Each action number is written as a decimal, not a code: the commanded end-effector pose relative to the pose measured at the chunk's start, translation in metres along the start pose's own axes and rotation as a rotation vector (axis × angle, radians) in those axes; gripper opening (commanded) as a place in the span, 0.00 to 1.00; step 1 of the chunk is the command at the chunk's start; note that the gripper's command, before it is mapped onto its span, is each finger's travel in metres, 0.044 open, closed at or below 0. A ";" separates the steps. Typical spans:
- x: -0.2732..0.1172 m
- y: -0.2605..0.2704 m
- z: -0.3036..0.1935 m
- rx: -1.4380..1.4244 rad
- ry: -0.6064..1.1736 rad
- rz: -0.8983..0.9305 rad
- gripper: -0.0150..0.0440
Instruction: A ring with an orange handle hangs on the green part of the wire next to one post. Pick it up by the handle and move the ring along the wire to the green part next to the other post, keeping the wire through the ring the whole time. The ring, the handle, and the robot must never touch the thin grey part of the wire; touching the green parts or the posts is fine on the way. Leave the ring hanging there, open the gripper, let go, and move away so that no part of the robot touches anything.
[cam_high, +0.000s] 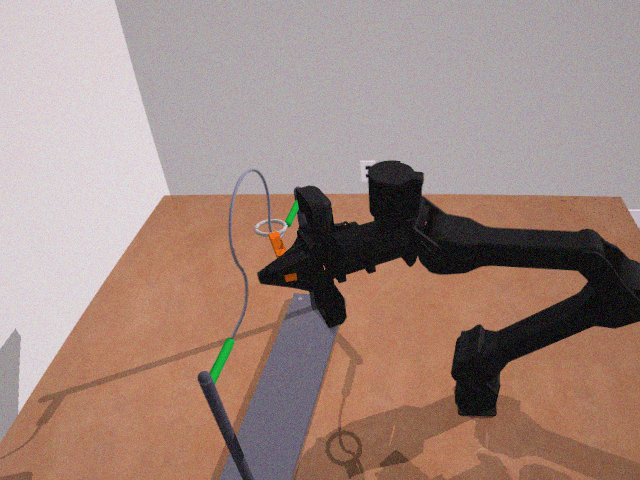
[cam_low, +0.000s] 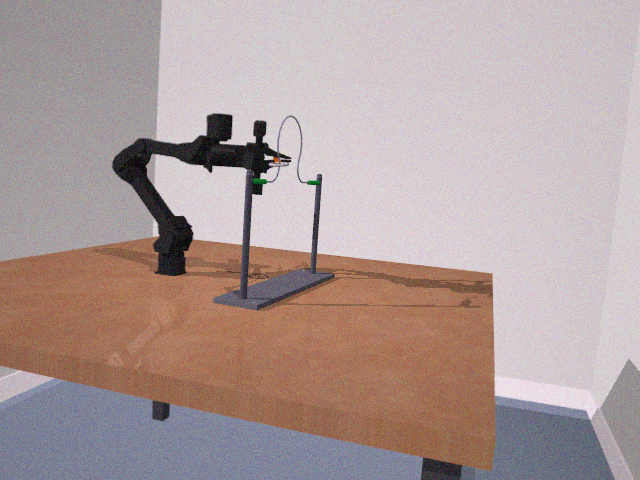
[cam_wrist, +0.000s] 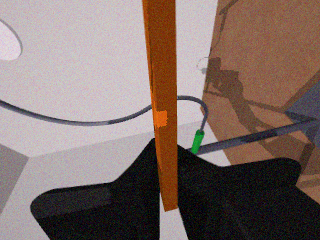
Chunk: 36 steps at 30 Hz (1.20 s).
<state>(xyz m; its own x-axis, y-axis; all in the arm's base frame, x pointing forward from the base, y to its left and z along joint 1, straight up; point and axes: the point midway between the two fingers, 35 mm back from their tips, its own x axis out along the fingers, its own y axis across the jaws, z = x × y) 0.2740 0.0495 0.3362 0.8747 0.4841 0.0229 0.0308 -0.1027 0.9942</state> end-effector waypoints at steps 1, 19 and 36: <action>-0.001 0.011 0.000 0.035 0.007 0.029 0.00; -0.006 0.043 0.004 0.160 0.017 0.085 0.00; -0.007 0.044 0.005 0.042 0.009 -0.013 0.00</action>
<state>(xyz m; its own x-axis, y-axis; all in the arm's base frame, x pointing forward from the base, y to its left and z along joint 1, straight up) 0.2706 0.0370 0.3791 0.8721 0.4879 0.0375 0.0547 -0.1733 0.9833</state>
